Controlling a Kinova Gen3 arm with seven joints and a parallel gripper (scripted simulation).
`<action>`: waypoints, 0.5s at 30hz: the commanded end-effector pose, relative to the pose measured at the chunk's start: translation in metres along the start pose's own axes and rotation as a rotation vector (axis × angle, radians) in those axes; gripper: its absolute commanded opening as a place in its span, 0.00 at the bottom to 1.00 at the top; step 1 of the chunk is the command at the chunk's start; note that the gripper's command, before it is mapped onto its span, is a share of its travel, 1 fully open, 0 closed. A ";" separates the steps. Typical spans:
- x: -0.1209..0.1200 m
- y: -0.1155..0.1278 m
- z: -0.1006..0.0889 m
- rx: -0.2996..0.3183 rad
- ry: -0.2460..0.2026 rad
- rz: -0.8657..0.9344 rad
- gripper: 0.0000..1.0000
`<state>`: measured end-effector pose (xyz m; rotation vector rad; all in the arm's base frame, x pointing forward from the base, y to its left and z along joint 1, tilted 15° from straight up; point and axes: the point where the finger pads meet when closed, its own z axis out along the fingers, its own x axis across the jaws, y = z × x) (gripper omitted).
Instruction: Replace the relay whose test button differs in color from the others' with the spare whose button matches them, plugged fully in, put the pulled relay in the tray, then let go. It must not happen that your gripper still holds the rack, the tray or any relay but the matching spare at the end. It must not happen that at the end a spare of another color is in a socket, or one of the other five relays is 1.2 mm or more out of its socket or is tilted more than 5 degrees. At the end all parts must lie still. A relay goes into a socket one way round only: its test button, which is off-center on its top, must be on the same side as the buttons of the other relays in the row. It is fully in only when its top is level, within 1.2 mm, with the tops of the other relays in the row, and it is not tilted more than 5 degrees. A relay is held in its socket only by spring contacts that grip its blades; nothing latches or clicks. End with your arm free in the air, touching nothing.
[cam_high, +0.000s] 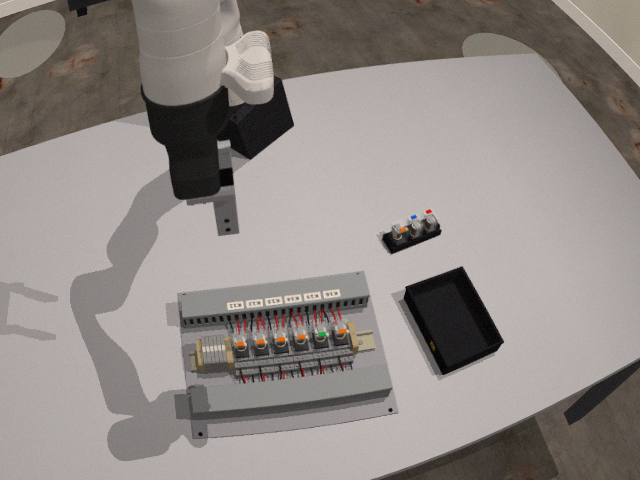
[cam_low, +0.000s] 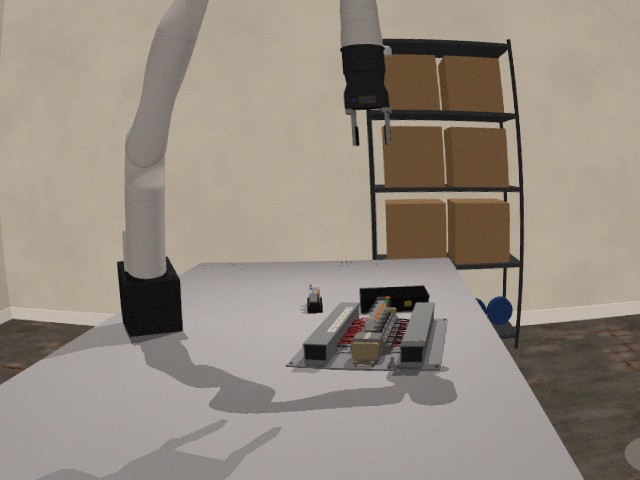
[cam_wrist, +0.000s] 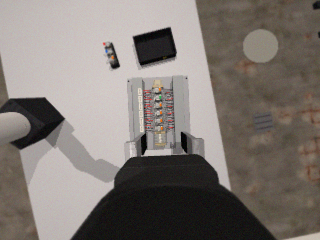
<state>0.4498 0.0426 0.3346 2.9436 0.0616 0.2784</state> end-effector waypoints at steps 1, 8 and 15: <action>-0.003 0.001 0.011 -0.003 -0.008 0.001 1.00; -0.004 0.002 0.039 -0.004 -0.012 0.002 1.00; -0.003 0.001 0.054 -0.001 -0.005 0.001 1.00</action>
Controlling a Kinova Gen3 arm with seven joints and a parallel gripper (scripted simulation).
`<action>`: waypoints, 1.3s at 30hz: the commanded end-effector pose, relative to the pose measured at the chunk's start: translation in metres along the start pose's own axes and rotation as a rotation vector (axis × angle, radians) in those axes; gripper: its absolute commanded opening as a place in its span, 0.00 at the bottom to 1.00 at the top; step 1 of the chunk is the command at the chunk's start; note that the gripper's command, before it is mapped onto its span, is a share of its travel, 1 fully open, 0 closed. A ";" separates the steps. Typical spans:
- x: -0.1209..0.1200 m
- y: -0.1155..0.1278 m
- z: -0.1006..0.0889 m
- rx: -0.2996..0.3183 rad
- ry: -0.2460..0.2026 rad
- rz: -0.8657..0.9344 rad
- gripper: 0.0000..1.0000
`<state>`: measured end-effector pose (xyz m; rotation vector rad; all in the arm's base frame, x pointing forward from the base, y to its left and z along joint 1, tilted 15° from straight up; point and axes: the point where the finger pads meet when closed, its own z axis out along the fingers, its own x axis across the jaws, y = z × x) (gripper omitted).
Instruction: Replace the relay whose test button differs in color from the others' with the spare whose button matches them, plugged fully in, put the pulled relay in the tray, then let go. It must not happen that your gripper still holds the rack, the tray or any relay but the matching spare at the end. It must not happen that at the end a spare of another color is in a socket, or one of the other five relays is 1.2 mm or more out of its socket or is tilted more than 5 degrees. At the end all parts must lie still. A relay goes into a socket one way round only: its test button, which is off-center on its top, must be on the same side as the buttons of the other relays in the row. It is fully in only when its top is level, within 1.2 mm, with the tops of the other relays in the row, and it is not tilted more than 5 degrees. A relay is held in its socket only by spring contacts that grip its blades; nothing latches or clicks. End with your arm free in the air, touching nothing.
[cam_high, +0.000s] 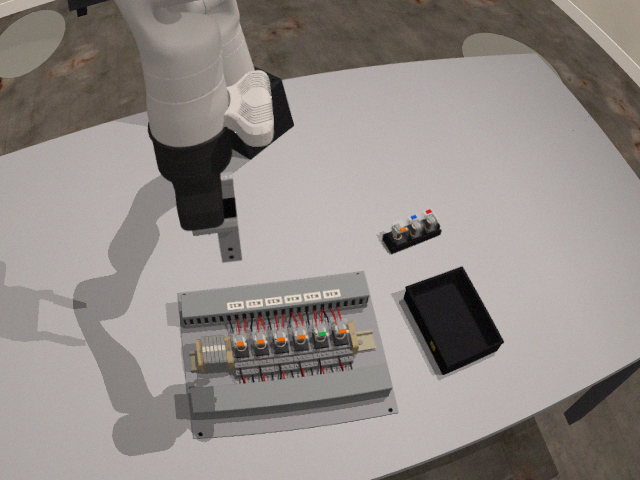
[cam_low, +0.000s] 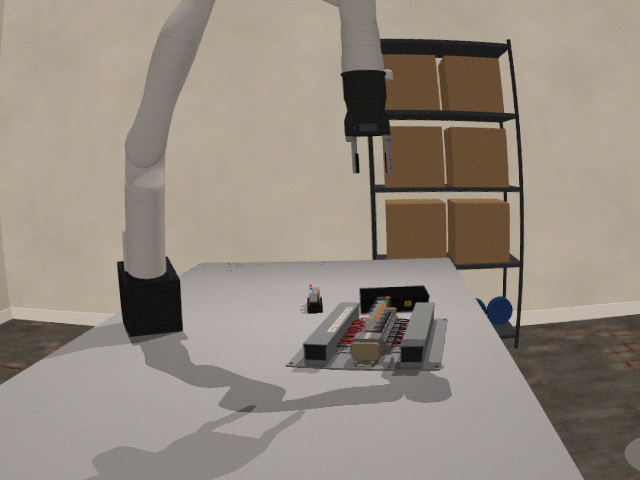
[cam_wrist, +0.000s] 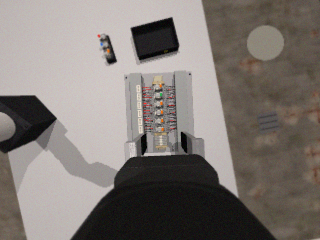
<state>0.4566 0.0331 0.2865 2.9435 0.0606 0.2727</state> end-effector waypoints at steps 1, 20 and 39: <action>-0.001 0.000 0.008 -0.001 -0.002 0.001 1.00; -0.003 0.001 0.069 -0.001 -0.002 0.001 1.00; -0.007 0.003 0.116 -0.001 -0.003 0.001 1.00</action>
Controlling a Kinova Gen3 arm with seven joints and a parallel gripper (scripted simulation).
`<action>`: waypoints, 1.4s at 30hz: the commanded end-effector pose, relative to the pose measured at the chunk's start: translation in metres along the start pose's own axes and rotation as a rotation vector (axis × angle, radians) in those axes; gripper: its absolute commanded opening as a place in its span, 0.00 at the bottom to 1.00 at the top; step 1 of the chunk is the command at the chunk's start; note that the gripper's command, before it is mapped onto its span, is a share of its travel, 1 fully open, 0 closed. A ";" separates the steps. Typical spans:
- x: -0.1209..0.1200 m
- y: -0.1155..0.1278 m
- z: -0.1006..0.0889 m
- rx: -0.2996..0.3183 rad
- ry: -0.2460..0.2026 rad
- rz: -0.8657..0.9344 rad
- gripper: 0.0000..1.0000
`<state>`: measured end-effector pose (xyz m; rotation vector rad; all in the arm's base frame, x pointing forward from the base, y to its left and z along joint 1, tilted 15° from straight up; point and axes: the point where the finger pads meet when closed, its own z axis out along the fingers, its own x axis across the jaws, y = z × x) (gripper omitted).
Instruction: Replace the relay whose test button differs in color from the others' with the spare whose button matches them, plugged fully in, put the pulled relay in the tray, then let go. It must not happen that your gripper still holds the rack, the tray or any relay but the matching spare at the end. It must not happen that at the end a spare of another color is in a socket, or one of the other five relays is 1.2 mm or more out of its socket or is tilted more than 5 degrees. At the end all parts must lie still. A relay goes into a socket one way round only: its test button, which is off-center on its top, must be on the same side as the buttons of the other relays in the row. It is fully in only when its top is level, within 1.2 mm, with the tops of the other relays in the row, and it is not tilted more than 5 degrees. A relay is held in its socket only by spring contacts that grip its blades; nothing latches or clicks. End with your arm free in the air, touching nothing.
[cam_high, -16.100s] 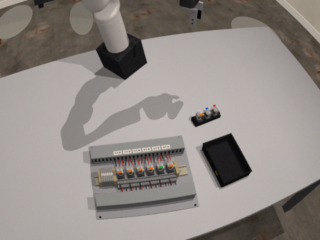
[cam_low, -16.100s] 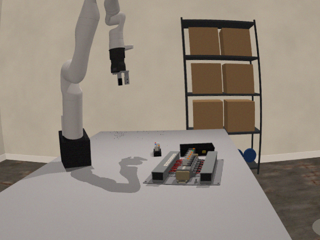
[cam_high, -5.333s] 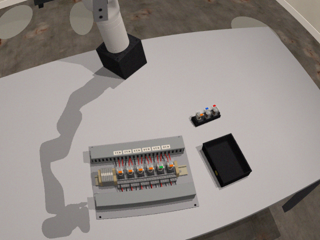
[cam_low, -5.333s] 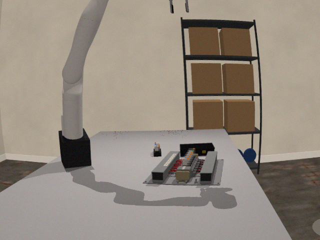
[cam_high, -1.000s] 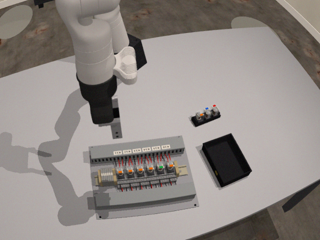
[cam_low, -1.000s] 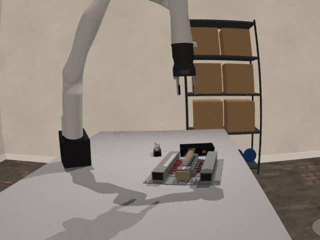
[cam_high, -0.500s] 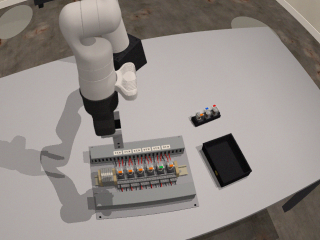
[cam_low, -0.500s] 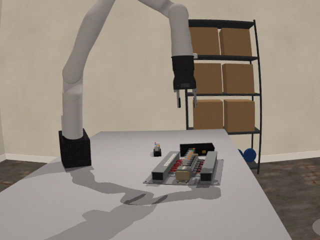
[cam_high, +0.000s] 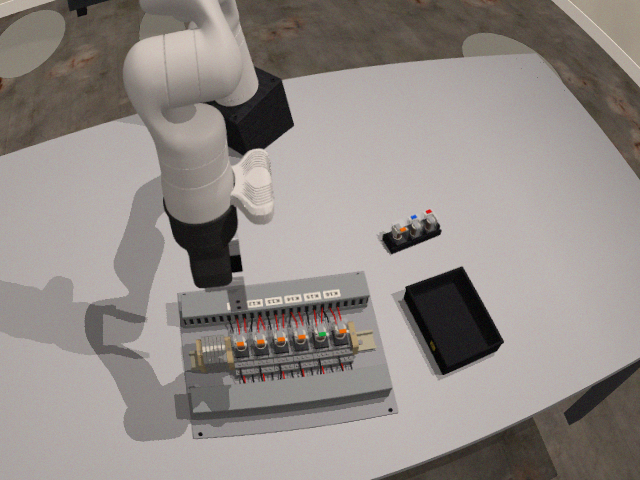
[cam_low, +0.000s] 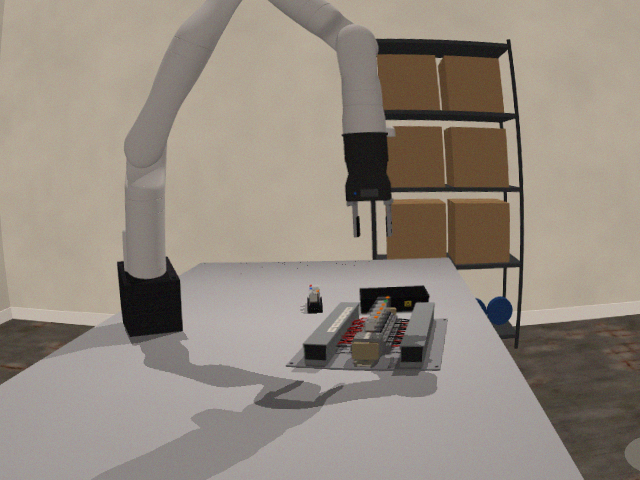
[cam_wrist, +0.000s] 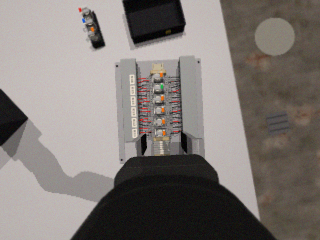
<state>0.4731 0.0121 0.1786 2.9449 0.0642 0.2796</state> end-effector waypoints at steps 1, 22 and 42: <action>-0.003 0.002 0.007 -0.004 -0.008 0.003 1.00; -0.005 0.004 0.015 -0.006 -0.013 0.003 1.00; -0.004 0.003 0.008 -0.007 -0.014 0.004 1.00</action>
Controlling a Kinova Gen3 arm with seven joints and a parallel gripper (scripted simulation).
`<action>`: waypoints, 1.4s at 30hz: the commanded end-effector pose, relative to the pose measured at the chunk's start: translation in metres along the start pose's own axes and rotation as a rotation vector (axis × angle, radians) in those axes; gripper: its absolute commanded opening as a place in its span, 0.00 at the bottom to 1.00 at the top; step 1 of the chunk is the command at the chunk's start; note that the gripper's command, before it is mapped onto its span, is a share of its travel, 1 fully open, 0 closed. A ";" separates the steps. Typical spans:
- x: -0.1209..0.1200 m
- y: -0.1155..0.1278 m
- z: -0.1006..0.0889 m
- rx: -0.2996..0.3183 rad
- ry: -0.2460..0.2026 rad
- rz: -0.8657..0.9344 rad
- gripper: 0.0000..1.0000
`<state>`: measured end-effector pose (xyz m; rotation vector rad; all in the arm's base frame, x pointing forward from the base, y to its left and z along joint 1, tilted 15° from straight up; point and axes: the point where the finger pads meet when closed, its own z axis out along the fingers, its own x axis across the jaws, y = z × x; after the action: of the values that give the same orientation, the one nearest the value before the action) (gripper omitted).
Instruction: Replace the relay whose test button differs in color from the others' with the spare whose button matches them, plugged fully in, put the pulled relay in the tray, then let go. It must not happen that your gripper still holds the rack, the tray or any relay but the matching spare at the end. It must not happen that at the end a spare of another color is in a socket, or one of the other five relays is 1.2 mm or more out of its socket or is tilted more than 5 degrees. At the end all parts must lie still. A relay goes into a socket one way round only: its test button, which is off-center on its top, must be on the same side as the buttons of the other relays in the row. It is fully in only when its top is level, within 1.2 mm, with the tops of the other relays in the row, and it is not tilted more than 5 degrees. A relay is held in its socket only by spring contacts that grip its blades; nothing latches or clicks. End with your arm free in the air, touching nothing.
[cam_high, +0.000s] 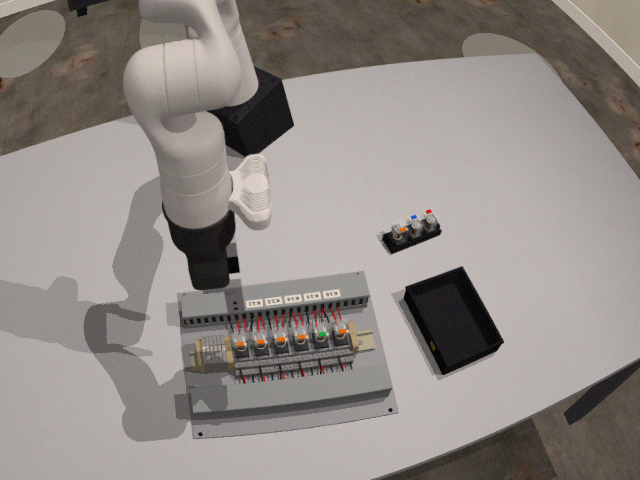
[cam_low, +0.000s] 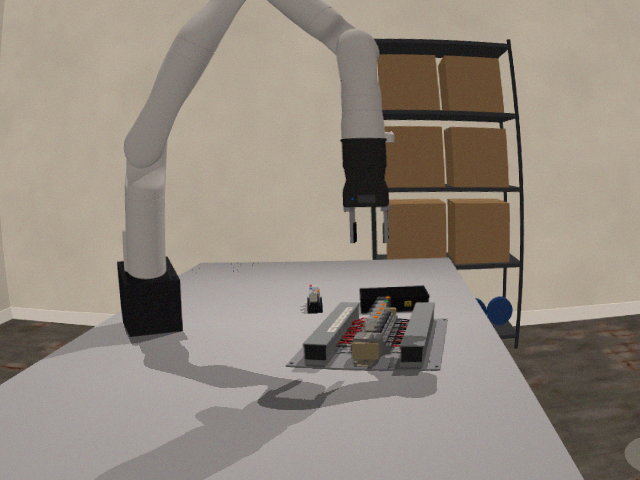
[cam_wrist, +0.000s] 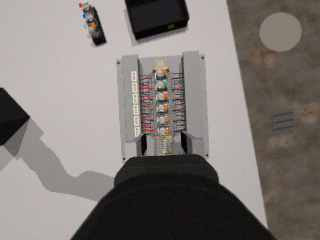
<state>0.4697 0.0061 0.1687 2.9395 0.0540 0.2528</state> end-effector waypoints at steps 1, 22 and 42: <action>0.001 -0.001 -0.002 0.001 0.004 -0.001 1.00; 0.002 -0.001 -0.005 0.001 0.003 0.000 1.00; 0.002 -0.001 -0.006 0.001 0.003 0.000 1.00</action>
<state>0.4702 0.0084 0.1743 2.9399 0.0552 0.2553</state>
